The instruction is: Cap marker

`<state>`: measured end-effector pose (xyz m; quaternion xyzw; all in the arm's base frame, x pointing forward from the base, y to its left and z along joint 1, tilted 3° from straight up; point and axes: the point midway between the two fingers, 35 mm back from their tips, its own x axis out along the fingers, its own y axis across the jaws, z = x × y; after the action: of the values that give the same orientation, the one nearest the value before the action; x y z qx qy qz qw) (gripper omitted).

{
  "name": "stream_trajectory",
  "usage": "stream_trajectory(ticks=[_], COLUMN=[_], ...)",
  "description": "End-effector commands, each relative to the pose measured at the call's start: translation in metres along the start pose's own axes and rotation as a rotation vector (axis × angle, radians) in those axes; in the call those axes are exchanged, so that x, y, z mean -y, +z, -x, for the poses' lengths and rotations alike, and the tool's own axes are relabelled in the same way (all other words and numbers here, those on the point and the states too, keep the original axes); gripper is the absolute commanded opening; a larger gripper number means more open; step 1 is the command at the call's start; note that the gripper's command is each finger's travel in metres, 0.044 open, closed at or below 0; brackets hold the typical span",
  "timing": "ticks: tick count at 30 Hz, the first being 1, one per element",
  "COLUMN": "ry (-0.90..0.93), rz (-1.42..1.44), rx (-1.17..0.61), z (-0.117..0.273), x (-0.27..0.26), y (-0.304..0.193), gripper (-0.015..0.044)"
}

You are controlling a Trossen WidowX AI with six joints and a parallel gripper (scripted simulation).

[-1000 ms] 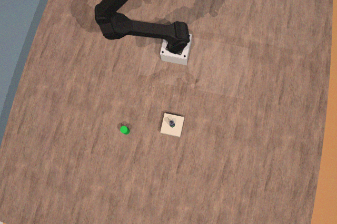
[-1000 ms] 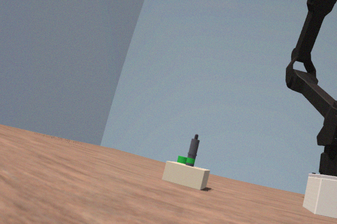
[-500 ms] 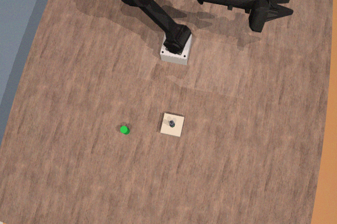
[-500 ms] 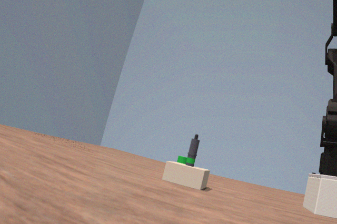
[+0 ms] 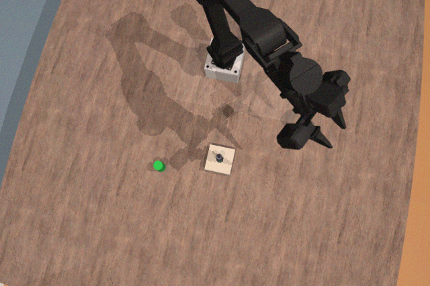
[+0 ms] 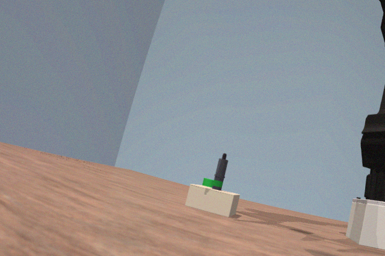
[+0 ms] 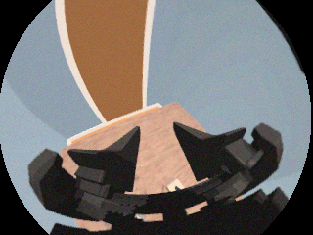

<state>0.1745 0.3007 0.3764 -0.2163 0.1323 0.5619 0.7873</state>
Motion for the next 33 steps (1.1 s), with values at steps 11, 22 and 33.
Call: stream_trajectory(ticks=[11,22,33], ry=[-0.341,-0.628,-0.862], rz=[-0.543,-1.091,-1.639], rx=[-0.374,-0.655,-0.857], z=[-0.022,0.032,0.106], x=[0.147,0.226,0.240], y=[-0.142,-0.292,-0.420], gripper=[0.0241,0.0241,0.0241])
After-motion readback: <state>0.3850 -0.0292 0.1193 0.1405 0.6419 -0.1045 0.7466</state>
